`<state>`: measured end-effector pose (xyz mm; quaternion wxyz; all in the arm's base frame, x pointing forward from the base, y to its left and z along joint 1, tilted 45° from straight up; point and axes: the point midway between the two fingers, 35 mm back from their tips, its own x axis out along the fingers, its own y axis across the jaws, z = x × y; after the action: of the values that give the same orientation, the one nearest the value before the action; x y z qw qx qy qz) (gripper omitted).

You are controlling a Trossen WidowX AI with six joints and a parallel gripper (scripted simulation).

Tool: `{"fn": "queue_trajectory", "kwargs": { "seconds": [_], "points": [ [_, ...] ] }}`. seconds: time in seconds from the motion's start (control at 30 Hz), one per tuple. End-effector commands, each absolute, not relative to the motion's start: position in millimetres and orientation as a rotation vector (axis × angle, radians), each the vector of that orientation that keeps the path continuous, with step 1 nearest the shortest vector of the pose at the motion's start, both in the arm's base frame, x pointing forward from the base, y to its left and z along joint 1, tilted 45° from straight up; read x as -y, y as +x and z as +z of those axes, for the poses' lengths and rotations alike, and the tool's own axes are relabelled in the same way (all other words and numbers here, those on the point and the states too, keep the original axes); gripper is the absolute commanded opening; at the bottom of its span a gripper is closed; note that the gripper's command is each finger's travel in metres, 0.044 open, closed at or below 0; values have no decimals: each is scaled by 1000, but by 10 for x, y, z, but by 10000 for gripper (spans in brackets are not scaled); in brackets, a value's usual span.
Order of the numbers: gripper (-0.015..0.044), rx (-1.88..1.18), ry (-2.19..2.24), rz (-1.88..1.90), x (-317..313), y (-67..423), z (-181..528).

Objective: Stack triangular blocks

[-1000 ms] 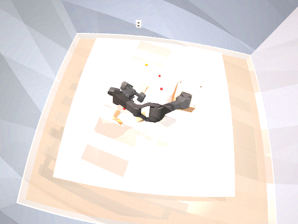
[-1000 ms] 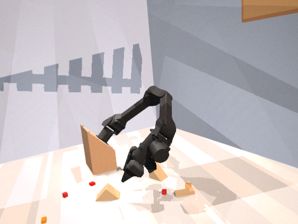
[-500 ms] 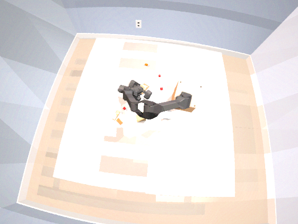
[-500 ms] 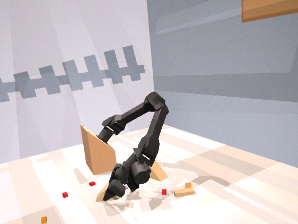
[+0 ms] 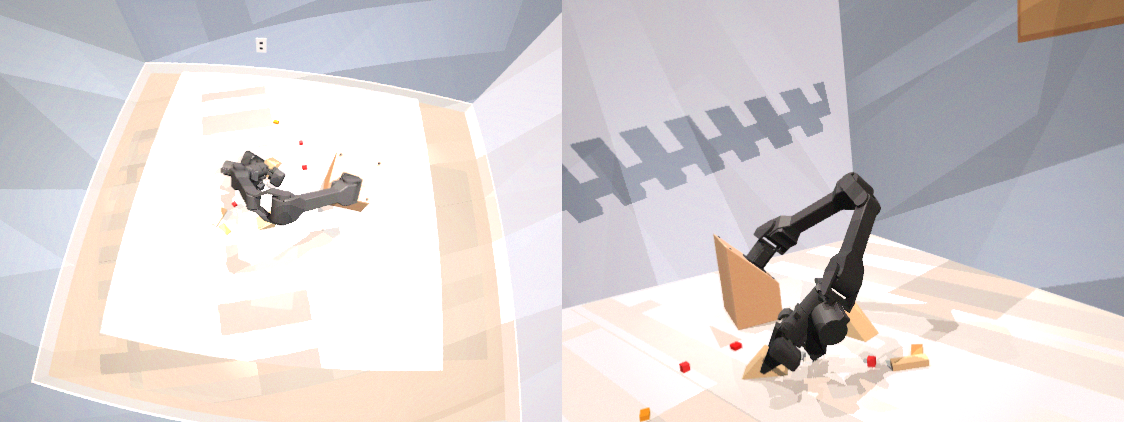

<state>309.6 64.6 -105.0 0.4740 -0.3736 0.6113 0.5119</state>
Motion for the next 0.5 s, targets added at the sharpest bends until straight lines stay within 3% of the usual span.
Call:
{"fn": "queue_trajectory", "kwargs": {
  "seconds": [0.0,0.27,0.47],
  "points": [
    [197,-1497,-913,1253,-645,3091,-1052],
    [6,-1496,-914,1252,-570,3112,-977],
    [0,-1496,-916,1250,-364,3152,-773]
  ]
}}
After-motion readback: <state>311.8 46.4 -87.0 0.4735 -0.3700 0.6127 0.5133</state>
